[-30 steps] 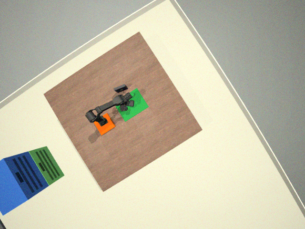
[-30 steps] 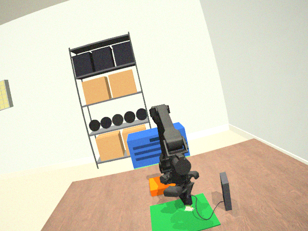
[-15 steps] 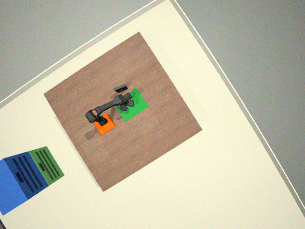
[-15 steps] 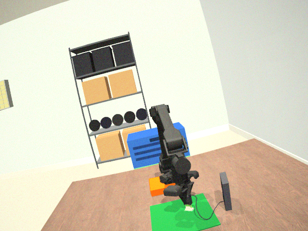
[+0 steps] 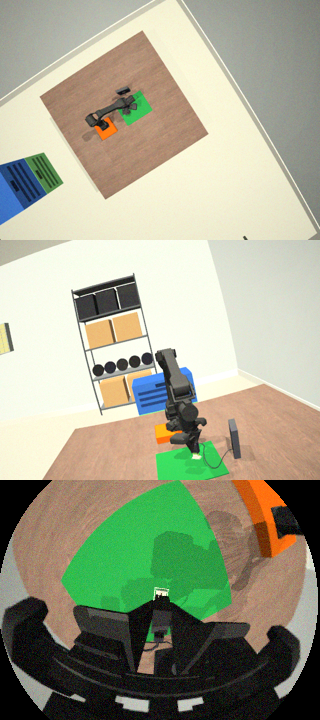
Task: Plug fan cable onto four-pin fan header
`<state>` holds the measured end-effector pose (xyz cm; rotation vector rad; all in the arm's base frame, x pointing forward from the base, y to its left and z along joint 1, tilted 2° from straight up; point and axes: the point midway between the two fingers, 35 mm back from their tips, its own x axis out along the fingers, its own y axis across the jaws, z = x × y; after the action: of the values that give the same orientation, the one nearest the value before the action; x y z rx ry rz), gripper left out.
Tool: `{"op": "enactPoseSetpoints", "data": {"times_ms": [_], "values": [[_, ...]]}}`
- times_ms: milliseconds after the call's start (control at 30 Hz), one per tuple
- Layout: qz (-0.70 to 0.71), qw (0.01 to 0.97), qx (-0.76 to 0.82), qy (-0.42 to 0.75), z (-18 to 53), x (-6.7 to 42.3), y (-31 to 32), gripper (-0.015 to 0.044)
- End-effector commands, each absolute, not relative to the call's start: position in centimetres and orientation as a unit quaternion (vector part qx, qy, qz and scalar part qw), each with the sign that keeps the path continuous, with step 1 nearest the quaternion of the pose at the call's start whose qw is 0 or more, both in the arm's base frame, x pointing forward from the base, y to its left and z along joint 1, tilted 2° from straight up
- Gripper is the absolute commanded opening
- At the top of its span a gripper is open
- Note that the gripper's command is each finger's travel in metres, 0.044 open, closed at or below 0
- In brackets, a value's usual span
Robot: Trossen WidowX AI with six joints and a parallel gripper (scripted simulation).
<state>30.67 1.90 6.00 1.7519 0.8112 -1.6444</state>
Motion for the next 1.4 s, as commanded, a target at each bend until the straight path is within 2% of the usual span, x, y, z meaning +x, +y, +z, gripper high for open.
{"op": "enactPoseSetpoints", "data": {"times_ms": [0,1367], "values": [[-0.619,0.3,0.659,0.305,5.9,30.7,1.9,0.0],[-0.619,0.299,0.659,0.304,4.4,30.8,1.9,0.0]]}}
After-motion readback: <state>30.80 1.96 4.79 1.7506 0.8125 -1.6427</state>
